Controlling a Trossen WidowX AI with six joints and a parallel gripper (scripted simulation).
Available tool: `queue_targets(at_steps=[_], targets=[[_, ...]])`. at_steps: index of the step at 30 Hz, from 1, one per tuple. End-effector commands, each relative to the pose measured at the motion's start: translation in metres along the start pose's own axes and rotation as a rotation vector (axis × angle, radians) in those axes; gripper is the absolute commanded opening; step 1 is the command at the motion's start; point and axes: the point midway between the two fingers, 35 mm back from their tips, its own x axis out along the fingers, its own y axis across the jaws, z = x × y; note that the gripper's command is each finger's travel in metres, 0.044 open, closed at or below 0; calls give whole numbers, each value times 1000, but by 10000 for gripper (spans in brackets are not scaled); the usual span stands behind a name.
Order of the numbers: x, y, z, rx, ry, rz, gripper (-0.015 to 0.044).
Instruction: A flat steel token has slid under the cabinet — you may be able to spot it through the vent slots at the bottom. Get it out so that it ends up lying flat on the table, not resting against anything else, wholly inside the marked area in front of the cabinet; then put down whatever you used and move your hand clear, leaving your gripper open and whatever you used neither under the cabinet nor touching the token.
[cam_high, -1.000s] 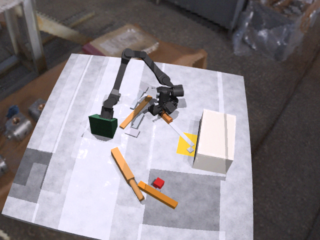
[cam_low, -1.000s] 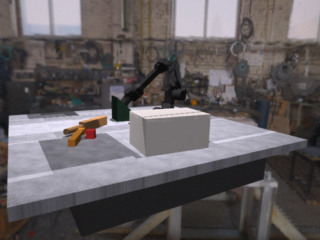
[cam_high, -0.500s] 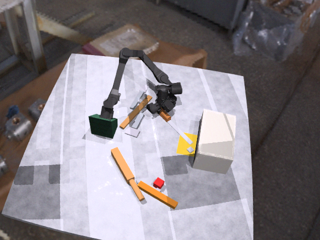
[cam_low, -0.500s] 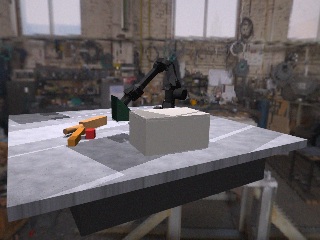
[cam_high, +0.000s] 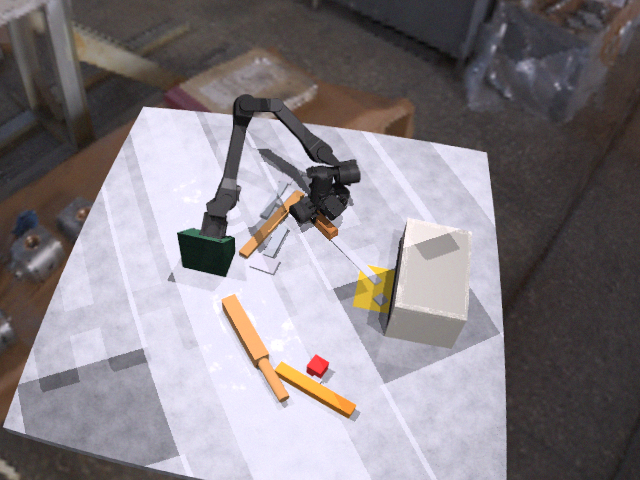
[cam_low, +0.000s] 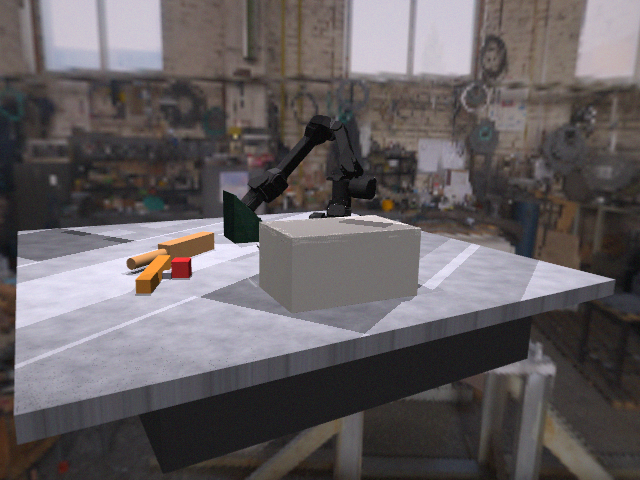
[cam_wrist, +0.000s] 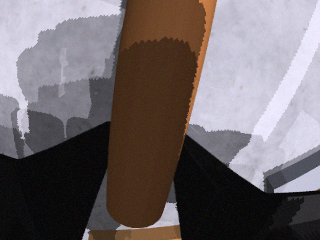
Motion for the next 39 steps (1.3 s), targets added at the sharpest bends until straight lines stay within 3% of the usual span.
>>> queue_targets(at_steps=[1,39], targets=[[-1,-1,-6,6,0,2,0],[-2,13,-41,9,2,5,0]])
